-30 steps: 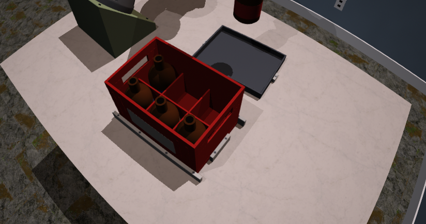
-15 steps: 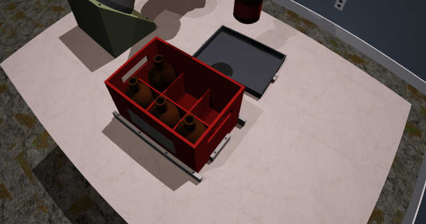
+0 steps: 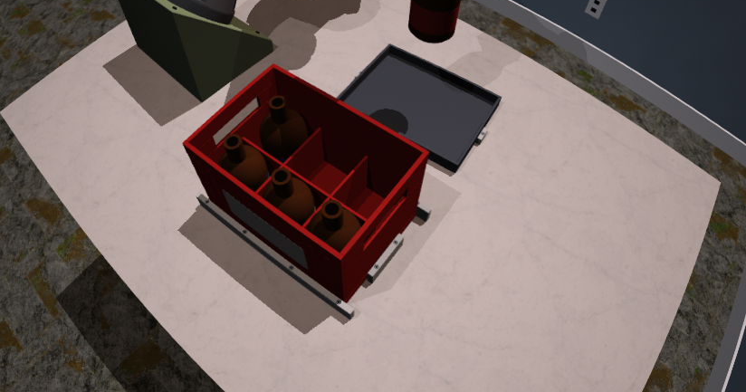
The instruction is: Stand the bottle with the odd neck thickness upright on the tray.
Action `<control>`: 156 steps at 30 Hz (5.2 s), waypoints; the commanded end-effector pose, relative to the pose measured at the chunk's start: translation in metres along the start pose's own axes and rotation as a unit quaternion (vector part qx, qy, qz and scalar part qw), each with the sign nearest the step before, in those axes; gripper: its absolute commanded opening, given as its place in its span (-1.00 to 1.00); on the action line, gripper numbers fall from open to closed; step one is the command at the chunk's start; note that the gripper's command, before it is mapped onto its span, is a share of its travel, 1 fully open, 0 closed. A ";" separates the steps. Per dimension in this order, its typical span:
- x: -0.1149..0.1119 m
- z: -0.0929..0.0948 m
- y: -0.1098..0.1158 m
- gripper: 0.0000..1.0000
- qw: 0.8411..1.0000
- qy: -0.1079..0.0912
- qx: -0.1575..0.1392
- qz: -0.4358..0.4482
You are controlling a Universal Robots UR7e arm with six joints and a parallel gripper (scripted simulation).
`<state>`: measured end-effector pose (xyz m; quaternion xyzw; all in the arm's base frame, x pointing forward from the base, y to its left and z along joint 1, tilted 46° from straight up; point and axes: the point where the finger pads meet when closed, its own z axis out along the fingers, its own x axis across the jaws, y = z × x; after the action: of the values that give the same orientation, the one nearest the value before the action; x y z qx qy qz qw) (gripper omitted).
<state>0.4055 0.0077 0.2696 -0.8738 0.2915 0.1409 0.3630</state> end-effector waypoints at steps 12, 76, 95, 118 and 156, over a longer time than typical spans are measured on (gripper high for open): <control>0.000 0.013 0.000 -1.00 1.000 0.000 0.000 0.000; 0.000 0.153 0.000 -1.00 1.000 0.000 0.000 0.000; 0.000 0.160 0.000 -1.00 1.000 0.000 0.000 0.000; 0.000 0.160 0.000 -1.00 1.000 0.000 0.000 0.000; 0.000 0.163 0.000 -1.00 1.000 0.000 0.000 0.000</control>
<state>0.4000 0.1243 0.1561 -0.8738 0.2915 0.1409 0.3629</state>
